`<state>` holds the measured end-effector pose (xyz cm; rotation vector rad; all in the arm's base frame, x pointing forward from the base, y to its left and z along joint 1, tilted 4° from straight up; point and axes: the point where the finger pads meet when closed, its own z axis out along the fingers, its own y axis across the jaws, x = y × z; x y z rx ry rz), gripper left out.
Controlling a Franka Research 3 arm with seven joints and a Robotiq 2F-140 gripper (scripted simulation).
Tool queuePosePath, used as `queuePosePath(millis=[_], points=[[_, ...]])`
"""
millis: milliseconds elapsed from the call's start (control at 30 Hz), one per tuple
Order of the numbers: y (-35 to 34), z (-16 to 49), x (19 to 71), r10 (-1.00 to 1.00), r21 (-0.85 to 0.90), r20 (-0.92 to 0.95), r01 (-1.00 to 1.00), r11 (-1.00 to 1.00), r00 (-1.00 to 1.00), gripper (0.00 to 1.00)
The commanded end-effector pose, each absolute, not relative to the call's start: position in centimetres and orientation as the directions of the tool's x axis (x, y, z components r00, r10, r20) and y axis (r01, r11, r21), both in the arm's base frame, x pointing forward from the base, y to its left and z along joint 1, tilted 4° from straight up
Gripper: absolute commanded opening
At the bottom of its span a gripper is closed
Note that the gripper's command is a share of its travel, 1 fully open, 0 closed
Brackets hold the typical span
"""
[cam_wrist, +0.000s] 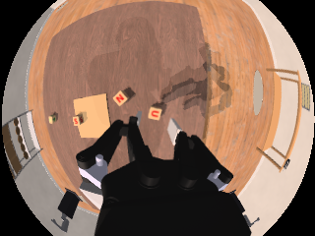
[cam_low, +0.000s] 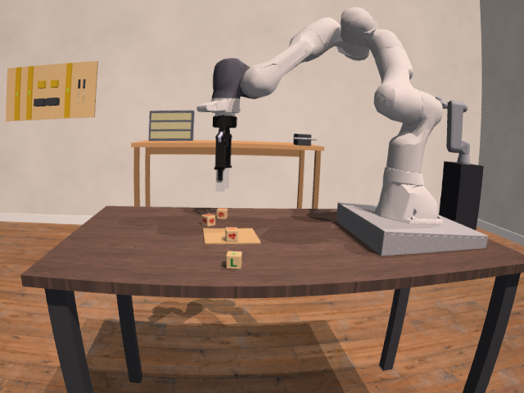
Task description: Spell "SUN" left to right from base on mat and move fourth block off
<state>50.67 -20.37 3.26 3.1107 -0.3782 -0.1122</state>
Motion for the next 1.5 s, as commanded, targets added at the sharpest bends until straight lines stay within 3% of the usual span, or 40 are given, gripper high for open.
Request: queuePosePath(millis=[0, 1467], points=[[-20.5, 3.0, 50.7, -0.235, 0.016, -0.069, -0.235, -0.972, 0.969, 0.4], [-20.5, -1.7, 50.3, -0.235, 0.016, -0.069, -0.235, -0.972, 0.969, 0.4]])
